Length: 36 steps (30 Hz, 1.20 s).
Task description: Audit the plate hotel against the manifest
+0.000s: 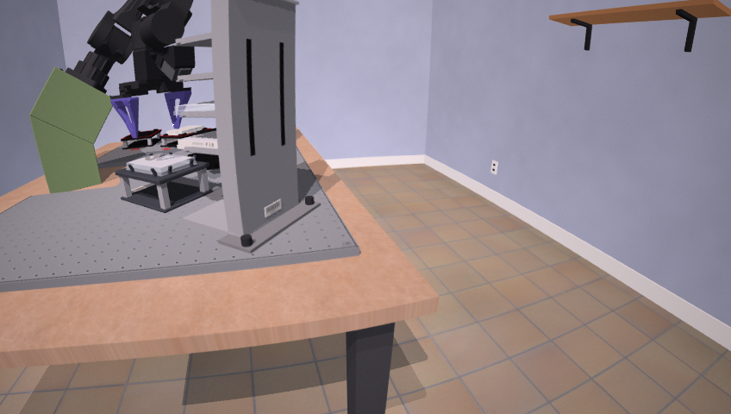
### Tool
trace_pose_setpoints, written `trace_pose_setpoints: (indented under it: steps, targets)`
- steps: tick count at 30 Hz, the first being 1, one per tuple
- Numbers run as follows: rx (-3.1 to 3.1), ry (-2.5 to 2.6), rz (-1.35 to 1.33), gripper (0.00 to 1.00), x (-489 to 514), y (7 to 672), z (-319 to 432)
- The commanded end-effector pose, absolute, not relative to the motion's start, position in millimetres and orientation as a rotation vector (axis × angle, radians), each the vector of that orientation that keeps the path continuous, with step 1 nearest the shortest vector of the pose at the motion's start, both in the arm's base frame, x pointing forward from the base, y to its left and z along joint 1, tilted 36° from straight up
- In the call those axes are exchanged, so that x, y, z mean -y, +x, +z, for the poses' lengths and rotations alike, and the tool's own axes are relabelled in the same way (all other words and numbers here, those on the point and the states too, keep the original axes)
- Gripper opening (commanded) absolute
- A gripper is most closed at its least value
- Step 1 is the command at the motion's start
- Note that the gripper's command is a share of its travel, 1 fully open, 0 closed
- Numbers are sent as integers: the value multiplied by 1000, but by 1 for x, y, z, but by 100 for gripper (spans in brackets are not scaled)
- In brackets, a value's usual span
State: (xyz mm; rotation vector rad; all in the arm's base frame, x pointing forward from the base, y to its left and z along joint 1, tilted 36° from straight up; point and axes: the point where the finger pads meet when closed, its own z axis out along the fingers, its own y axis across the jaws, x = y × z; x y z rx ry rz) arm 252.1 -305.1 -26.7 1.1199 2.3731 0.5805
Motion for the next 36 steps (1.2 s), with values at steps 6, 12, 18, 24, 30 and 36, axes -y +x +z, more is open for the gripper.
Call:
trace_pose_setpoints:
  steps: [6, 12, 18, 24, 30, 36]
  targets:
    - [-2374, 1124, 580, 100, 305, 261, -37]
    - [-2379, 1128, 590, 100, 298, 263, -45]
    - [-2379, 1128, 589, 100, 297, 268, -52]
    - [-2377, 1125, 585, 100, 298, 272, -55]
    - [-2379, 1129, 590, 100, 293, 275, -63]
    - [-2377, 1125, 585, 100, 295, 281, -68]
